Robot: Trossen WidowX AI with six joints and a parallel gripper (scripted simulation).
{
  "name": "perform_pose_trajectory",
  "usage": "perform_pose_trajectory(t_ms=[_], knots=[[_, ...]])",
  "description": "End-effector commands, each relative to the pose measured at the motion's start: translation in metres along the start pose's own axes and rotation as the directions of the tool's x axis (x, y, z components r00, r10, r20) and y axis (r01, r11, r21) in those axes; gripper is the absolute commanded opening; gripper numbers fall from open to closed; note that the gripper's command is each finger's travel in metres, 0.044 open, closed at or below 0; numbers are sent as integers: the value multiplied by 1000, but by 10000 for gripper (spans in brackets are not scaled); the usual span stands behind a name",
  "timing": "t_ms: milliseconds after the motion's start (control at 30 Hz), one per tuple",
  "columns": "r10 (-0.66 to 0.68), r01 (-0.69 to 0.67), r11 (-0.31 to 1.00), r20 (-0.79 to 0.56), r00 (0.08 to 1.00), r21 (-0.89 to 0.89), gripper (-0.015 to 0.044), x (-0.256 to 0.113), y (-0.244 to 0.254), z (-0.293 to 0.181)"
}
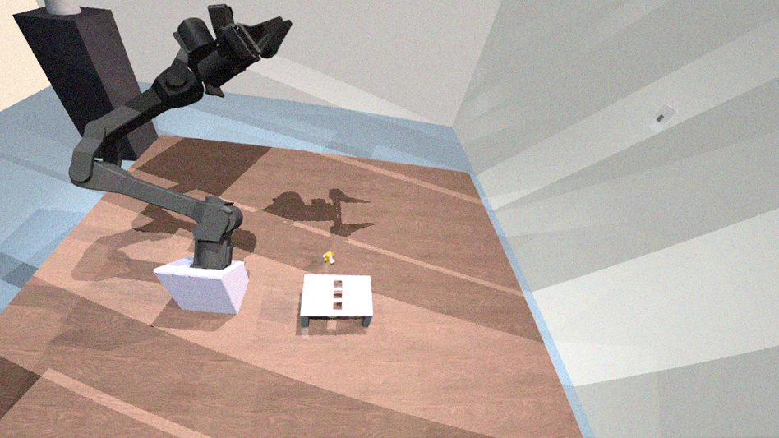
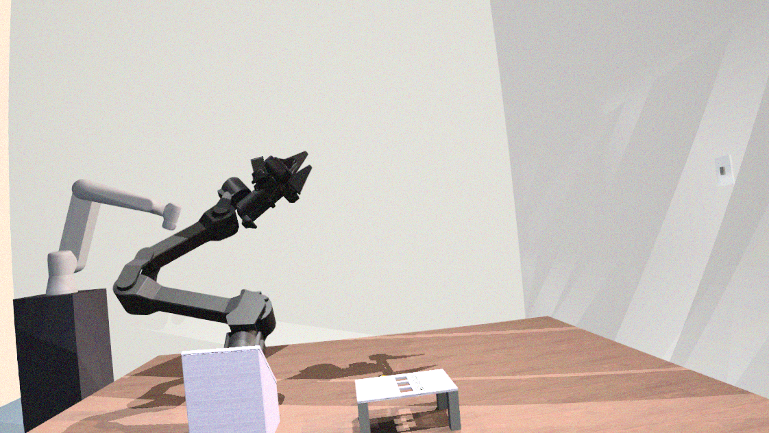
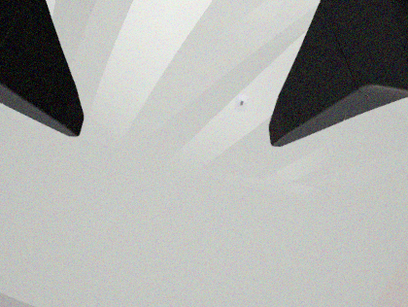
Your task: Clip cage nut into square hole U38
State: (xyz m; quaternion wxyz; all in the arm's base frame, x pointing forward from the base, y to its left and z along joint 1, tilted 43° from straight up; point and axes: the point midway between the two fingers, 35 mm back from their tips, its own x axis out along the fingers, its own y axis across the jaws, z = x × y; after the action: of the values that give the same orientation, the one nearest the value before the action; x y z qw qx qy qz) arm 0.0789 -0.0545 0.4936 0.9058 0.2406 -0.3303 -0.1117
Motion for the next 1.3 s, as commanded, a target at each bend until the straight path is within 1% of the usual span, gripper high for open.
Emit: perform_pose_trajectory(t_ms=[0,33,167,267,333,400,500,633,700,800,867,967,1067,1133,1167,1267], knots=[[0,0,1000,-9,1000,-9,426,1,0,-3],[1,-3,999,-36,999,-37,440,5,1,-10],[-3,-58,970,-251,968,-234,440,31,0,-71],[-19,-141,926,-416,909,-350,440,43,-5,-120],[-35,-213,889,-523,851,-406,440,47,-10,-153],[-54,-298,848,-629,775,-439,440,48,-17,-187],[-81,-430,788,-767,636,-441,440,42,-30,-235],[-108,-592,722,-904,414,-358,440,25,-50,-292],[-113,-666,694,-955,273,-272,440,10,-60,-321],[-100,-739,666,-994,51,-105,440,-18,-76,-357],[-75,-756,655,-993,-94,22,440,-38,-84,-376],[-12,-734,644,-956,-293,217,440,-70,-94,-398],[83,-660,634,-884,-461,403,440,-100,-100,-413],[160,-589,625,-822,-547,513,440,-118,-102,-419],[191,-559,620,-797,-573,551,440,-125,-102,-420],[217,-534,616,-777,-591,579,440,-129,-102,-422]])
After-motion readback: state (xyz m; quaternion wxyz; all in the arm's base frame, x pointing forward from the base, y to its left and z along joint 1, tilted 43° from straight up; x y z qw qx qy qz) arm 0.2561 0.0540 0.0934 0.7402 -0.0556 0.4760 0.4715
